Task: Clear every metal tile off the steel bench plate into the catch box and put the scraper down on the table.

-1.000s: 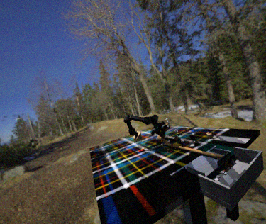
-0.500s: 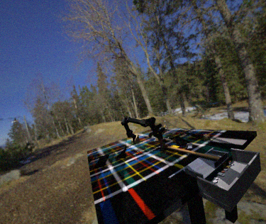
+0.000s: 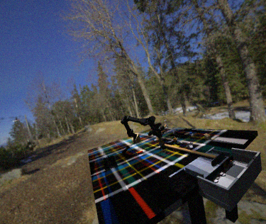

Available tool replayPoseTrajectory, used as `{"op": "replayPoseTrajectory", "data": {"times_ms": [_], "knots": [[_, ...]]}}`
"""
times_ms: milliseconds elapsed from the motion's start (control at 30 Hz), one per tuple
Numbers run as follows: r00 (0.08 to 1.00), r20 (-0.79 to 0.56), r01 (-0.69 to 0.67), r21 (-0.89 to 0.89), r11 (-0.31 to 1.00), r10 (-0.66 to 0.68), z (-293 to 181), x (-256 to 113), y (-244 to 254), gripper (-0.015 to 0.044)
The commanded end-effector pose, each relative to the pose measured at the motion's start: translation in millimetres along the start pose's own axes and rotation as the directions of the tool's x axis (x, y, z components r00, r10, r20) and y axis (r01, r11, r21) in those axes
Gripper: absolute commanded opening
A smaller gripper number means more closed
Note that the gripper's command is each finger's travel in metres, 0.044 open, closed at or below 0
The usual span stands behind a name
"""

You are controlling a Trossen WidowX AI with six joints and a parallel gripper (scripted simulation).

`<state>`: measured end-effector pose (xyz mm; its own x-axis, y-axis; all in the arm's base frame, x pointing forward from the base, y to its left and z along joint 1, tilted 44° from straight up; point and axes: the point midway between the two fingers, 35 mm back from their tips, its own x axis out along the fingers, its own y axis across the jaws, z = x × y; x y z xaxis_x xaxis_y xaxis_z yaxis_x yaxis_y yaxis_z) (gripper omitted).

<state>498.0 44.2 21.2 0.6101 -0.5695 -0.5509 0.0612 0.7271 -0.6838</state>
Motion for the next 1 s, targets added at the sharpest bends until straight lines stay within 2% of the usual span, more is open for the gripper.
{"op": "replayPoseTrajectory", "data": {"times_ms": [0,967], "knots": [[1.0,0.005,-0.006,-0.003,1.0,0.006,-3.9,-7.5,3.7,0.0],[1.0,0.003,-0.011,-0.002,1.0,0.011,-37.9,-39.3,11.5,0.0]]}}
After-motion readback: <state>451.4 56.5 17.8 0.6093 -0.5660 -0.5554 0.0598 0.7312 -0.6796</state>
